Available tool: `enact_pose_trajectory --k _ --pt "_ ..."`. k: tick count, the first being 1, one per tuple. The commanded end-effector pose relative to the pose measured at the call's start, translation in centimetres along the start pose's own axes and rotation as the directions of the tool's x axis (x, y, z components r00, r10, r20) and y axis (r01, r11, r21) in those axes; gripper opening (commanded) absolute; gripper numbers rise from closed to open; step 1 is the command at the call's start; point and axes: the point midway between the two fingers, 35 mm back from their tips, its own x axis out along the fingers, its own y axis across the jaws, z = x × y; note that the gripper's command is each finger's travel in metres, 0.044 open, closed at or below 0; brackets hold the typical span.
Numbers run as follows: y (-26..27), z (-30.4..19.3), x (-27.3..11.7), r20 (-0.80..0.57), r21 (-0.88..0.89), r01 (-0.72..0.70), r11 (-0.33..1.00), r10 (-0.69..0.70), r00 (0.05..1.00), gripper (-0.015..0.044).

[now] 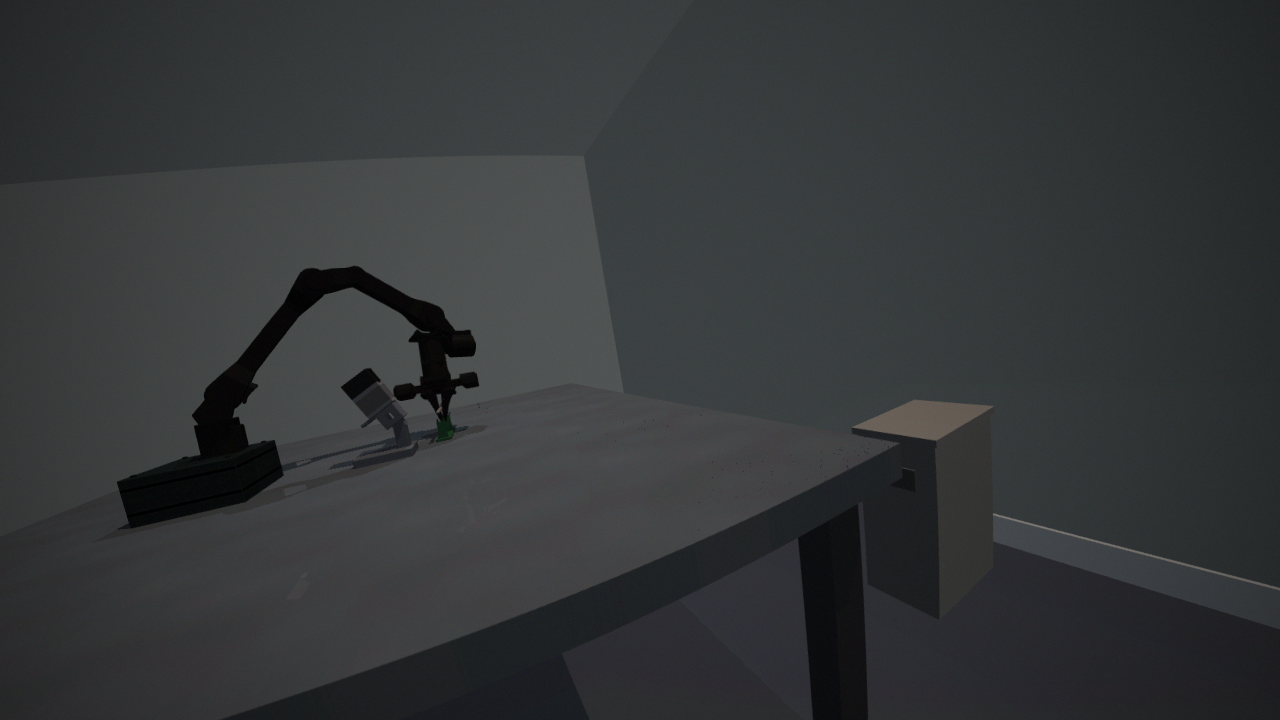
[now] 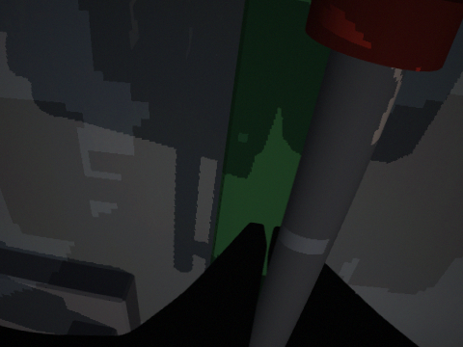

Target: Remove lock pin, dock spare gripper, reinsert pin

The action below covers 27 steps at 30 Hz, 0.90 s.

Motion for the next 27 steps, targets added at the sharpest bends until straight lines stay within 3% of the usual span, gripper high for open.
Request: enact_pose_trajectory --k 1,10,27 --pt "-0.2 -0.4 -1.6 0.001 -0.002 0.008 1.000 -0.008 1.000 0.0000" --pt "0.0 -1.3 -4.7 0.001 -0.002 0.008 1.000 -0.008 1.000 0.0000" --pt "0.9 -1.1 -4.6 0.004 0.001 0.008 1.000 -0.008 1.000 0.0000"
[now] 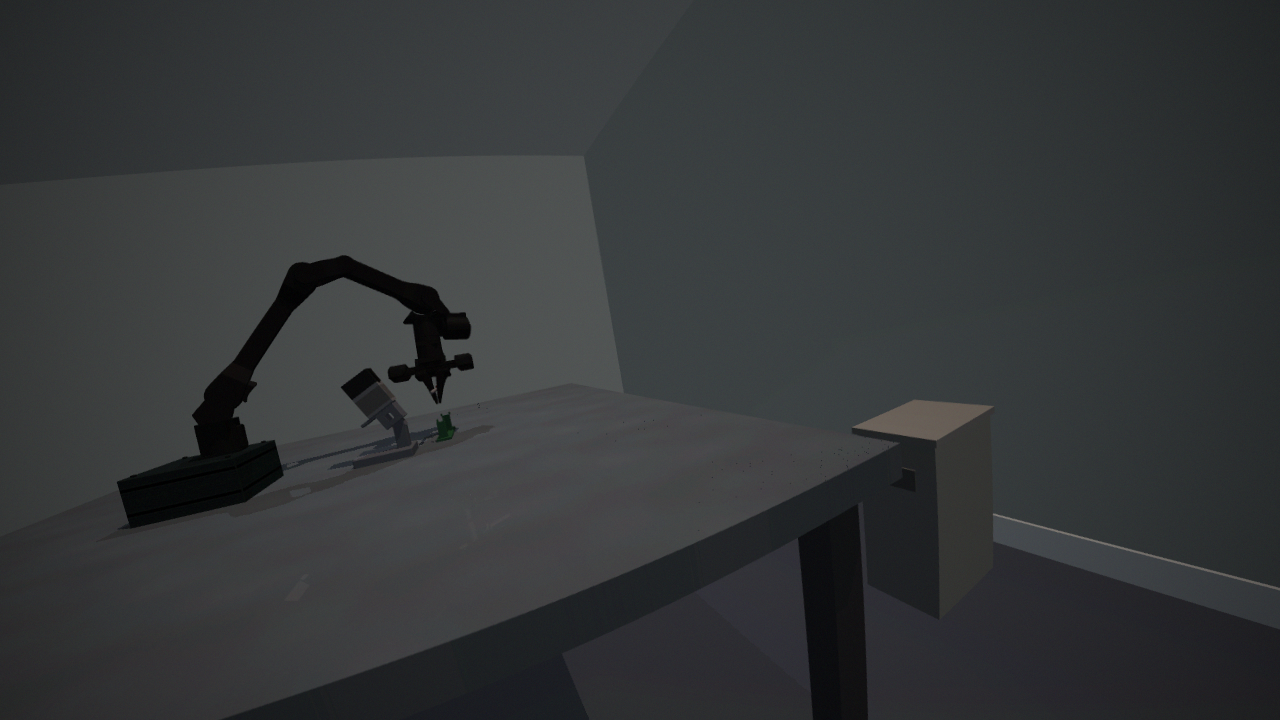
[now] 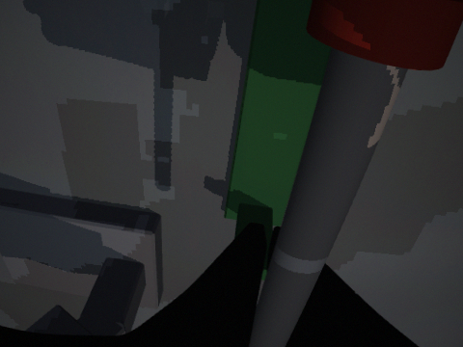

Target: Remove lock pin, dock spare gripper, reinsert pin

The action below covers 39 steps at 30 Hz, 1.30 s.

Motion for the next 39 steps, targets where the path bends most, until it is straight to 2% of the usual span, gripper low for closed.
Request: enact_pose_trajectory --k 1,30,39 --pt "0.8 0.0 -0.4 0.001 0.001 0.001 1.000 -0.001 1.000 0.0000" --pt "8.5 -0.5 -2.0 0.003 -0.007 -0.003 1.000 0.003 1.000 0.0000" --pt "8.4 0.4 1.4 0.004 -0.008 -0.004 1.000 0.004 1.000 0.0000"
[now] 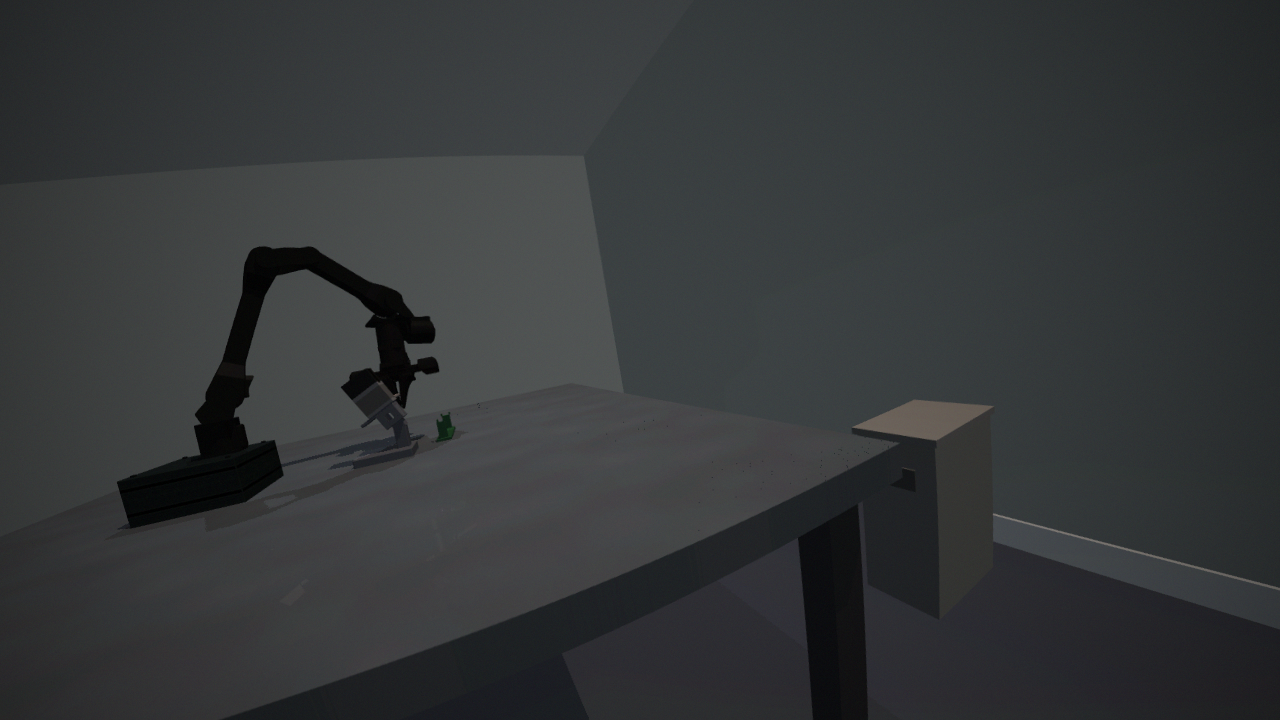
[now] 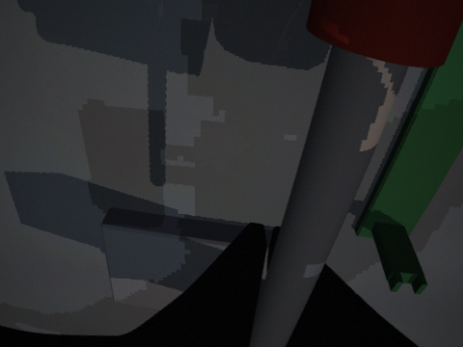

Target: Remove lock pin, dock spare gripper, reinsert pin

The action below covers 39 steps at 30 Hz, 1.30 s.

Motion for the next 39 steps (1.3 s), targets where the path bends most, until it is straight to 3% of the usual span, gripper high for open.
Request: enact_pose_trajectory --k 1,39 --pt "0.4 0.4 2.3 -0.005 -0.001 -0.016 1.000 0.016 1.000 0.0000" --pt "0.3 -1.5 3.7 -0.004 0.000 -0.014 1.000 0.014 1.000 0.0000"
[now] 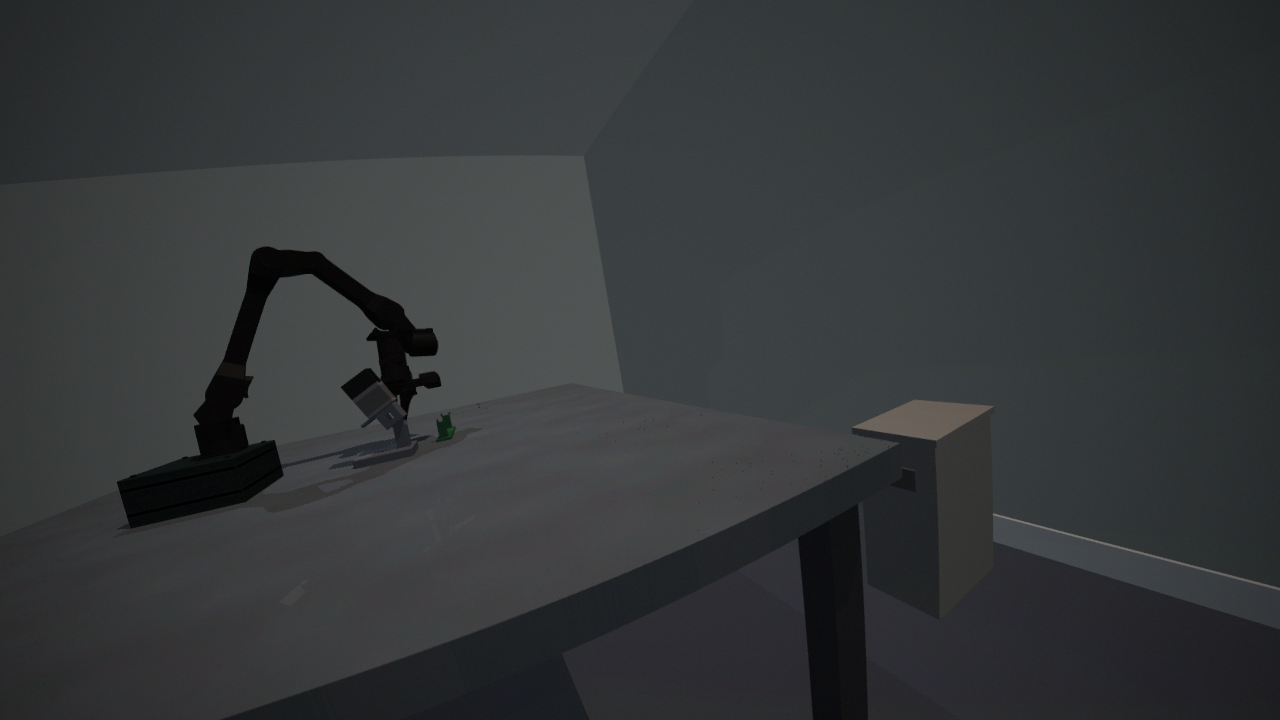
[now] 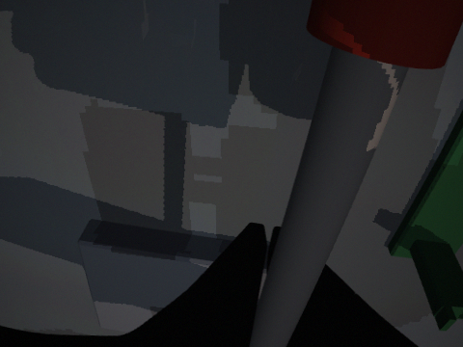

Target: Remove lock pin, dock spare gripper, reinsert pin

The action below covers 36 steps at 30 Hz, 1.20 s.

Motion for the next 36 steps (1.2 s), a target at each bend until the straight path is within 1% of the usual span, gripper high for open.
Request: enact_pose_trajectory --k 1,36 --pt "0.2 -0.3 0.1 -0.003 -0.004 0.000 1.000 0.000 1.000 0.0000" --pt "0.1 -2.5 0.7 -0.003 -0.006 -0.003 1.000 0.003 1.000 0.0000"
